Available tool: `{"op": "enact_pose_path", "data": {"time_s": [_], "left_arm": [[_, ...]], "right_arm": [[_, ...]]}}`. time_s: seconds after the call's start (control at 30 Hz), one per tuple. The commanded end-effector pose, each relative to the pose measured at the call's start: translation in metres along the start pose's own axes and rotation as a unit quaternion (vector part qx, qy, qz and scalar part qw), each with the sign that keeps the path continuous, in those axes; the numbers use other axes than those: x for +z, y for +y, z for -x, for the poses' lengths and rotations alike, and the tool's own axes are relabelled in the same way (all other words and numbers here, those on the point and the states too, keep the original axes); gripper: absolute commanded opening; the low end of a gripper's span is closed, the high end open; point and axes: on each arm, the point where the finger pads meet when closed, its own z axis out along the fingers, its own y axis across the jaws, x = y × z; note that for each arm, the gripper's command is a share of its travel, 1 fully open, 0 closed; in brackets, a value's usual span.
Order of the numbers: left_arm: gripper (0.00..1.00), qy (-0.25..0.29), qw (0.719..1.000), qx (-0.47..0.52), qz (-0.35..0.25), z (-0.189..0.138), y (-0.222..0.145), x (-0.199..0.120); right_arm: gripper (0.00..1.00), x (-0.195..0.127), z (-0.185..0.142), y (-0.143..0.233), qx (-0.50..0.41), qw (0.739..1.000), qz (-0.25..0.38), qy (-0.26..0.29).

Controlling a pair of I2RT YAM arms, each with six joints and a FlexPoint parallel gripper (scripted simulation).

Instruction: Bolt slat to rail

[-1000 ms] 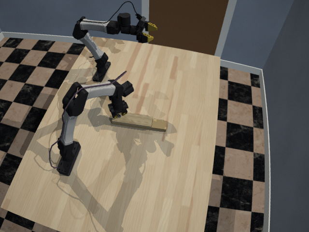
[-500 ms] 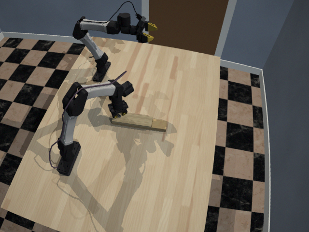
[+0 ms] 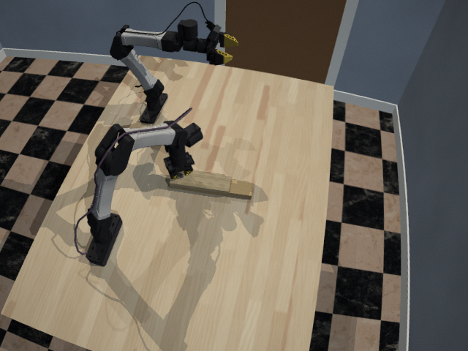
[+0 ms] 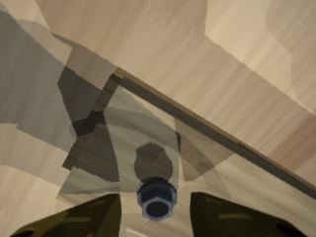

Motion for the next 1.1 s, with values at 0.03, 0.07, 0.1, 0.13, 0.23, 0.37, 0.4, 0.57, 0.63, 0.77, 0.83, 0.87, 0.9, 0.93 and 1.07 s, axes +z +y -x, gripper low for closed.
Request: {"op": "enact_pose_path", "data": {"time_s": [0.03, 0.07, 0.1, 0.13, 0.23, 0.37, 0.4, 0.57, 0.63, 0.77, 0.83, 0.87, 0.9, 0.93, 1.07], "left_arm": [[1.00, -0.010, 1.000, 0.001, -0.001, 0.007, -0.001, -0.002], [1.00, -0.010, 1.000, 0.001, -0.001, 0.007, -0.001, -0.002], [1.00, -0.010, 1.000, 0.001, -0.001, 0.007, -0.001, -0.002], [1.00, -0.010, 1.000, 0.001, -0.001, 0.007, -0.001, -0.002], [1.00, -0.010, 1.000, 0.001, -0.001, 0.007, -0.001, -0.002], [1.00, -0.010, 1.000, 0.001, -0.001, 0.007, -0.001, -0.002], [1.00, -0.010, 1.000, 0.001, -0.001, 0.007, -0.001, -0.002], [1.00, -0.010, 1.000, 0.001, -0.001, 0.007, -0.001, -0.002], [1.00, -0.010, 1.000, 0.001, -0.001, 0.007, -0.001, -0.002], [1.00, -0.010, 1.000, 0.001, -0.001, 0.007, -0.001, -0.002], [1.00, -0.010, 1.000, 0.001, -0.001, 0.007, -0.001, -0.002], [1.00, -0.010, 1.000, 0.001, -0.001, 0.007, -0.001, -0.002], [1.00, -0.010, 1.000, 0.001, -0.001, 0.007, -0.001, -0.002], [1.00, -0.010, 1.000, 0.001, -0.001, 0.007, -0.001, -0.002], [1.00, -0.010, 1.000, 0.001, -0.001, 0.007, -0.001, -0.002]], "right_arm": [[0.36, 0.009, 0.002, -0.001, -0.005, 1.000, 0.002, -0.001], [0.36, 0.009, 0.002, -0.001, -0.005, 1.000, 0.002, -0.001], [0.36, 0.009, 0.002, -0.001, -0.005, 1.000, 0.002, -0.001], [0.36, 0.010, 0.002, -0.001, -0.005, 1.000, 0.002, -0.001], [0.24, 0.003, 0.002, -0.002, -0.003, 1.000, -0.003, -0.002], [0.18, -0.004, 0.002, -0.003, -0.002, 1.000, -0.008, -0.004], [0.17, -0.004, 0.002, -0.003, -0.002, 1.000, -0.008, -0.004], [0.14, -0.004, 0.002, -0.003, -0.002, 1.000, -0.008, -0.004], [0.14, -0.004, 0.002, -0.003, -0.002, 1.000, -0.008, -0.004], [0.14, -0.004, 0.002, -0.003, -0.002, 1.000, -0.008, -0.004], [0.14, -0.004, 0.002, -0.003, -0.002, 1.000, -0.008, -0.004], [0.14, -0.004, 0.002, -0.003, -0.002, 1.000, -0.008, -0.004], [0.14, -0.004, 0.002, -0.003, -0.002, 1.000, -0.008, -0.004], [0.14, -0.004, 0.002, -0.003, -0.002, 1.000, -0.008, -0.004], [0.14, -0.004, 0.002, -0.003, -0.002, 1.000, -0.008, -0.004]]}}
